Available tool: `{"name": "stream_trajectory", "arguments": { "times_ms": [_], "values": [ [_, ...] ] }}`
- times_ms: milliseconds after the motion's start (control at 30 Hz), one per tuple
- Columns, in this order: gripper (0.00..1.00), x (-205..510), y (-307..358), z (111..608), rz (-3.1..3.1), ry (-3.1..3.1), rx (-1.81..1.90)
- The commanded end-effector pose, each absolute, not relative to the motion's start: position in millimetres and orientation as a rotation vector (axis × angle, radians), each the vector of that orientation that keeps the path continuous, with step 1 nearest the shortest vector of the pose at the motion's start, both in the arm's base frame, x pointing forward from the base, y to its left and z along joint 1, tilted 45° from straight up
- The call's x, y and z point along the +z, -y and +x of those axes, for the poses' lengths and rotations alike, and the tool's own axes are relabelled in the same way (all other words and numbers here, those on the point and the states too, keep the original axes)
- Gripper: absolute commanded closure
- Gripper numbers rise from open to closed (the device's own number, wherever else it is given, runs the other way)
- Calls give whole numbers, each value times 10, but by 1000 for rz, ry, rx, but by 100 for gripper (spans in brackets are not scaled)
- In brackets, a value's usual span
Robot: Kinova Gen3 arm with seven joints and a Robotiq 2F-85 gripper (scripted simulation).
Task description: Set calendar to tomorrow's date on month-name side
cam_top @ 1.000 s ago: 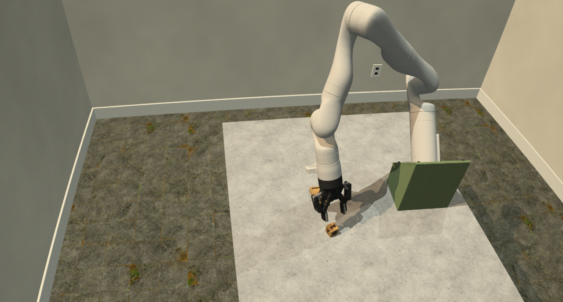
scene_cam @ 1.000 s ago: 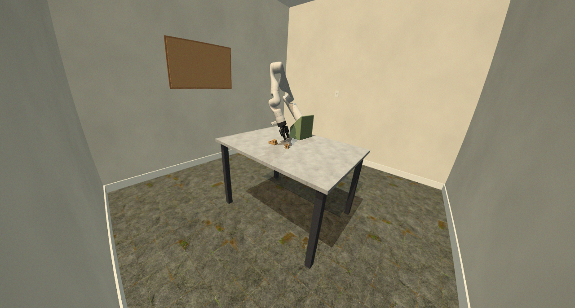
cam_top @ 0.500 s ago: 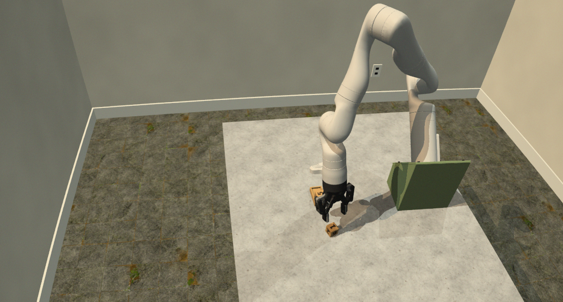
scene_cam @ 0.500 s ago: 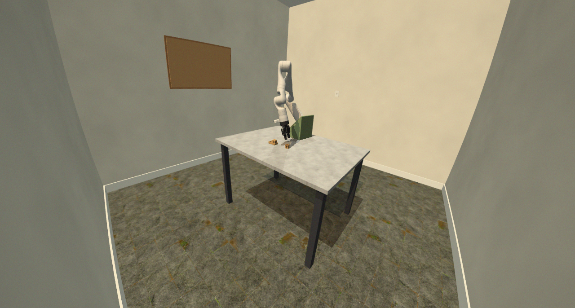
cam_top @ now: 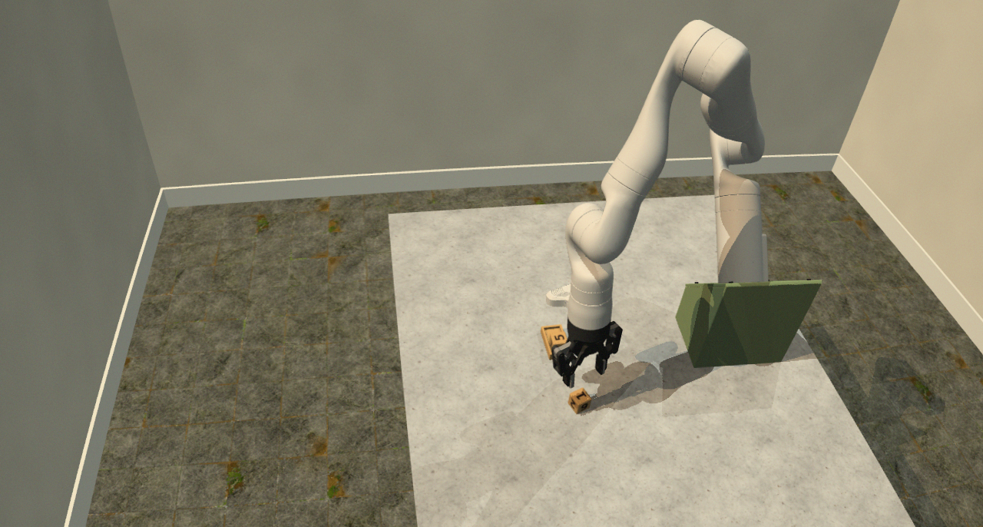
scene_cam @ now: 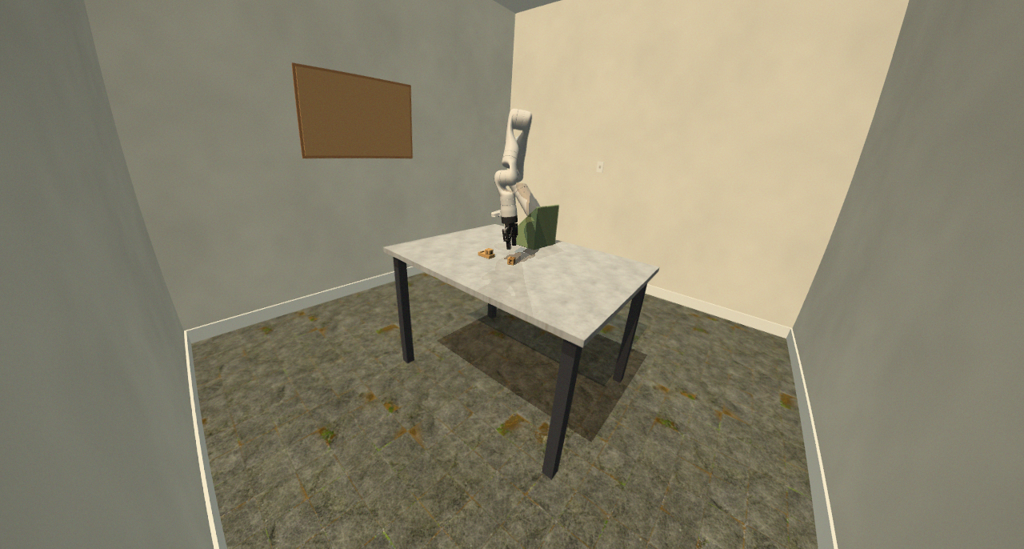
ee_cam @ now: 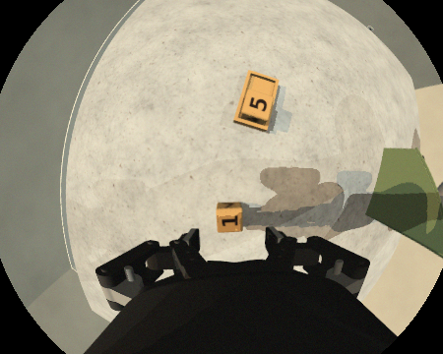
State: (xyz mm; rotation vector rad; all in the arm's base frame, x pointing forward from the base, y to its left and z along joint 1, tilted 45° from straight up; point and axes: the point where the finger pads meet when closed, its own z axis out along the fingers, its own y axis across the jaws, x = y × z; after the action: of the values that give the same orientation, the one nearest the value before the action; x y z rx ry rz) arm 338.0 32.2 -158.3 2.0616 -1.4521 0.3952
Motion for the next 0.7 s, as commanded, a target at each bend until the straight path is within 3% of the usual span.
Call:
{"name": "stream_trajectory", "arguments": {
  "times_ms": [0, 300, 333, 667],
  "values": [
    [31, -1619, -360, 3353, 2057, 1393, 444],
    [31, -1605, -378, 3370, 2021, 1349, 533],
    [0, -1605, -378, 3370, 2021, 1349, 533],
    [0, -1605, -378, 3370, 2021, 1349, 533]
  ]
}}
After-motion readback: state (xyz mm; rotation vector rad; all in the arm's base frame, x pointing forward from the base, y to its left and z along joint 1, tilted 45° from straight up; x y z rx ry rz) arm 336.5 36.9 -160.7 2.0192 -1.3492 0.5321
